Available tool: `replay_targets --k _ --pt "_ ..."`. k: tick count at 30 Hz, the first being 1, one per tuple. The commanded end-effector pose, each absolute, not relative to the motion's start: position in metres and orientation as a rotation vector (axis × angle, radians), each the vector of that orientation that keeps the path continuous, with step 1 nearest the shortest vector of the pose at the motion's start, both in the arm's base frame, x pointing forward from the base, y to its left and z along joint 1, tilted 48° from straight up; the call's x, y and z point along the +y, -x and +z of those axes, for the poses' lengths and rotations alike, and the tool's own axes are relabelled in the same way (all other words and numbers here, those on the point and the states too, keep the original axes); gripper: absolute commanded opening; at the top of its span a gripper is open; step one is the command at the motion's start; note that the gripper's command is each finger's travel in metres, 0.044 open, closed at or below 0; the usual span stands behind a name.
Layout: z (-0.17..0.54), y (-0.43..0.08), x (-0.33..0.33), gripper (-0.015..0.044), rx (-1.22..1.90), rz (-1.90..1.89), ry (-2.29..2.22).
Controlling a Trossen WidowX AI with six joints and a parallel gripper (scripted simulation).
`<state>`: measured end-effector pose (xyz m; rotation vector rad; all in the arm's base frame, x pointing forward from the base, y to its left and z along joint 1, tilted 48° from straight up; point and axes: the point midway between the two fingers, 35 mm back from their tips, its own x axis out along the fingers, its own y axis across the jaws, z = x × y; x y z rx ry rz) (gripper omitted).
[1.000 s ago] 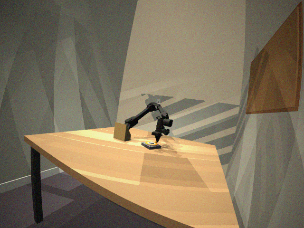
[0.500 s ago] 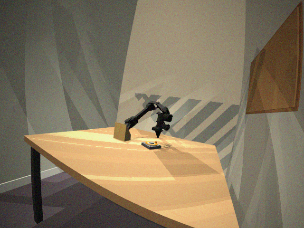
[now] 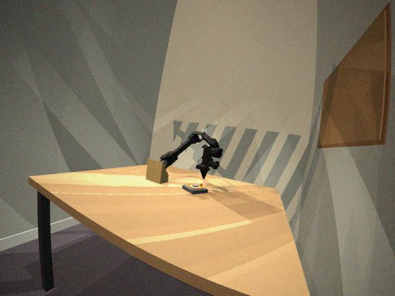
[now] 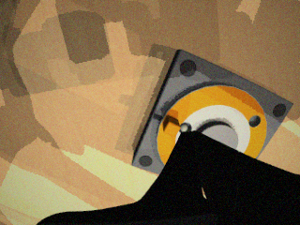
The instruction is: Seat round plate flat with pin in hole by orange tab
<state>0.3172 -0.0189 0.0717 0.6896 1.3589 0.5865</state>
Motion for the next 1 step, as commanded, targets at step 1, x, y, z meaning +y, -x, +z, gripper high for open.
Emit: replay_targets --k 1 --pt "0.0712 -0.3174 -0.0191 0.0000 1.360 0.583 -0.694"
